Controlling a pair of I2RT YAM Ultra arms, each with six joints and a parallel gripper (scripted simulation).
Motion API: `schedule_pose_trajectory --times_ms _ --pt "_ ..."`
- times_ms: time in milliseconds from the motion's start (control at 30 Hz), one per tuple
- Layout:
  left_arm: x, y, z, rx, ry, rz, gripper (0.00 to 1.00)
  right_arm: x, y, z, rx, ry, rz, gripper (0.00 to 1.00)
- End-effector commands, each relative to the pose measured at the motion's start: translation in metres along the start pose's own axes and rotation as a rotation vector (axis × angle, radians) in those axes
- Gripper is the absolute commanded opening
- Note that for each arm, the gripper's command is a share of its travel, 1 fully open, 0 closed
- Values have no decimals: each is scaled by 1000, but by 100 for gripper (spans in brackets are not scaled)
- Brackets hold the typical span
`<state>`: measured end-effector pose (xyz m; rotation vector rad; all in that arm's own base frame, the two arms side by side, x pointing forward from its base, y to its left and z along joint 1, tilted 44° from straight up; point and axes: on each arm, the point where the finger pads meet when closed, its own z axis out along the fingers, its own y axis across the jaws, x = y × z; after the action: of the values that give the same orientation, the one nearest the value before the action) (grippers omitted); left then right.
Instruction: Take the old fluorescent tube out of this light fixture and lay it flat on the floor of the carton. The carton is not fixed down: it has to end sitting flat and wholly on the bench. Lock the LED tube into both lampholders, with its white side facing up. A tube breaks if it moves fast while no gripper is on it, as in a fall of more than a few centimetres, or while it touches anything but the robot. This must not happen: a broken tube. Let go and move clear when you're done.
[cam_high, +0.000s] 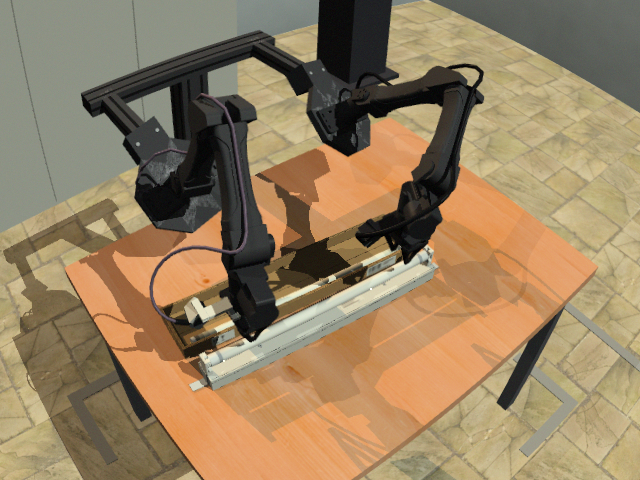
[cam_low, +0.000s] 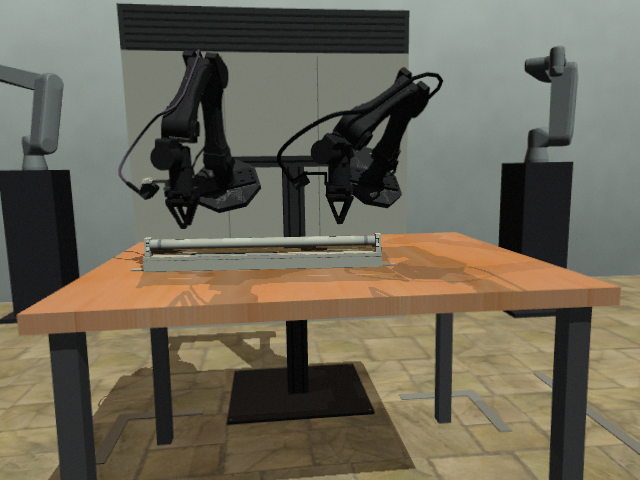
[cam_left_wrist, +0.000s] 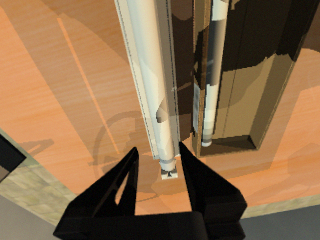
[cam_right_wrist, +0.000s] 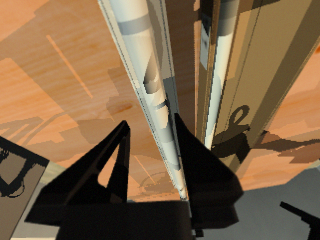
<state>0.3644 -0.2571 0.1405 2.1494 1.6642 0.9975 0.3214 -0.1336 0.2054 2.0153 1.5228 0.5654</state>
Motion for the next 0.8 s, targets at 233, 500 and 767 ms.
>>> schedule_pose_trajectory --times_ms 233,500,767 --pt "-48 -6 -8 114 -13 17 49 31 -5 2 215 -49 56 49" --pt "-78 -6 -6 156 -5 18 49 65 2 3 300 -61 23 49" --pt "-92 -4 -4 157 -11 18 49 79 8 5 310 -55 -1 49"
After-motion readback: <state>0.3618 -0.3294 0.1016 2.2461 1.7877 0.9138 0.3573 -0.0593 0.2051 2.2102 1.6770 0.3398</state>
